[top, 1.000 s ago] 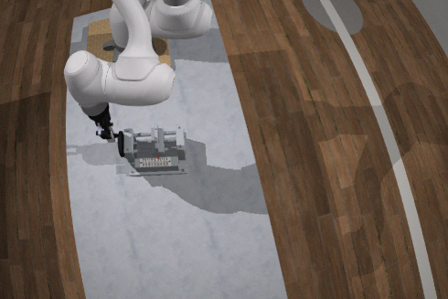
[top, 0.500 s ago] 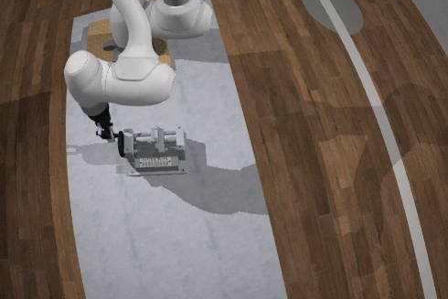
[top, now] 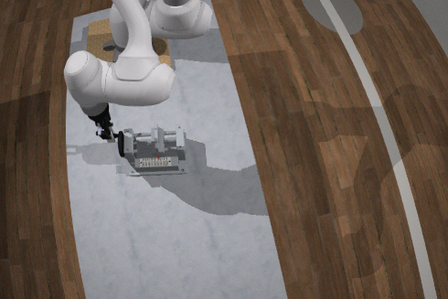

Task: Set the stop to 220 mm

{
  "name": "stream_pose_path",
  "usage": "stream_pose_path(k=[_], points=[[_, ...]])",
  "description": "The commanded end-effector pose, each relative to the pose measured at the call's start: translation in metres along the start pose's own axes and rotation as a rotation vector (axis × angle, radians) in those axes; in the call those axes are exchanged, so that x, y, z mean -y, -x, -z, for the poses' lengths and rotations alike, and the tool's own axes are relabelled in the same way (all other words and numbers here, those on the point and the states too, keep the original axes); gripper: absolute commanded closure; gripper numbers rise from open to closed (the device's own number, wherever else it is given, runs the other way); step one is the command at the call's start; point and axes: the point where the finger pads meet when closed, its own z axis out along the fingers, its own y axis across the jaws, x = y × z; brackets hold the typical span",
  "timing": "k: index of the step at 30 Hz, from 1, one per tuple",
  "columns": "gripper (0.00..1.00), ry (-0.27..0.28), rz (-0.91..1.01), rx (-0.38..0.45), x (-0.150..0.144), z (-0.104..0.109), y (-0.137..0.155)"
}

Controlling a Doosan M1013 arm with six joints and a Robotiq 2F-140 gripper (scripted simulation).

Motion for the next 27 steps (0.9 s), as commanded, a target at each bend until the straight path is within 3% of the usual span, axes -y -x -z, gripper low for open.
stream_pose_path(k=[1, 27], points=[[0.96, -0.002, 0.0, 0.0, 0.001, 0.001, 0.0], [0.96, -0.002, 0.0, 0.0, 0.011, 0.006, 0.0]])
